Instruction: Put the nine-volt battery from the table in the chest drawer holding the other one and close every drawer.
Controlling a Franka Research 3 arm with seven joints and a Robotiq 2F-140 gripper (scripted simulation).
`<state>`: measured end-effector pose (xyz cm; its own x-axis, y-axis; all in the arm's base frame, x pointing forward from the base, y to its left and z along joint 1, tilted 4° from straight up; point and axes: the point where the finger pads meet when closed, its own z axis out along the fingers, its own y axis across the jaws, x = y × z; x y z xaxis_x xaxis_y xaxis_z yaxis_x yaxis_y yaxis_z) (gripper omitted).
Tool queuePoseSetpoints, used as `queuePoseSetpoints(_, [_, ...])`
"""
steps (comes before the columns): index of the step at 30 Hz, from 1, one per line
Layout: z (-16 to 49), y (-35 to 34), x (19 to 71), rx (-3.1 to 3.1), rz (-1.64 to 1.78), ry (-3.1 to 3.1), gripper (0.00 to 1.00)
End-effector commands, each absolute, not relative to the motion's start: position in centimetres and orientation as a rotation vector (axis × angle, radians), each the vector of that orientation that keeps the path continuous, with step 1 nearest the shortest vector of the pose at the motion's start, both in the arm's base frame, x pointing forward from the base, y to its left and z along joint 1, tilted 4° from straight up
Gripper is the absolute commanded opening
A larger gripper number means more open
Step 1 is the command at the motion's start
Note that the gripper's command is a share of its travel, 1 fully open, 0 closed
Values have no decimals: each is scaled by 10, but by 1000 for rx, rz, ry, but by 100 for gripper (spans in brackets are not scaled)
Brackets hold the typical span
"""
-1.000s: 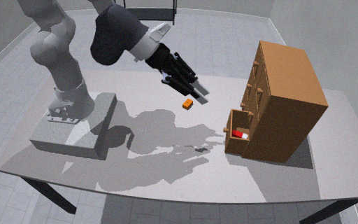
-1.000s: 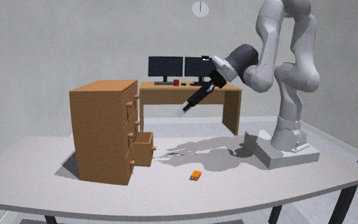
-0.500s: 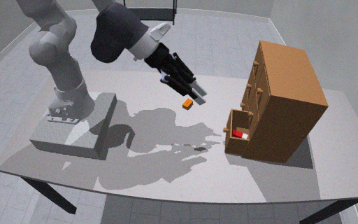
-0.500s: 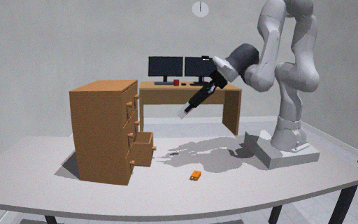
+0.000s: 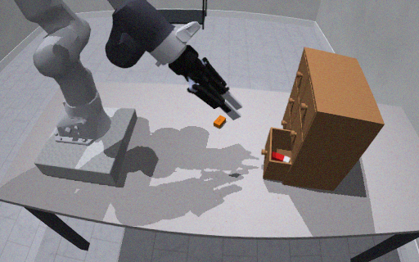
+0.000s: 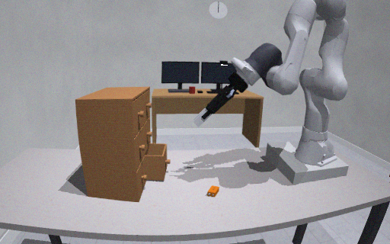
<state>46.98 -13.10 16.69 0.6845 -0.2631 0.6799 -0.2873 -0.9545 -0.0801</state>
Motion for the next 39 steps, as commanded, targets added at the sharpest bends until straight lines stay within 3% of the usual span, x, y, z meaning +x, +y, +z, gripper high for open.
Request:
queuePoseSetpoints(1, [164, -129, 461, 2889, 1053, -450, 20])
queuePoseSetpoints(39, [254, -110, 374, 3174, 7, -455, 20])
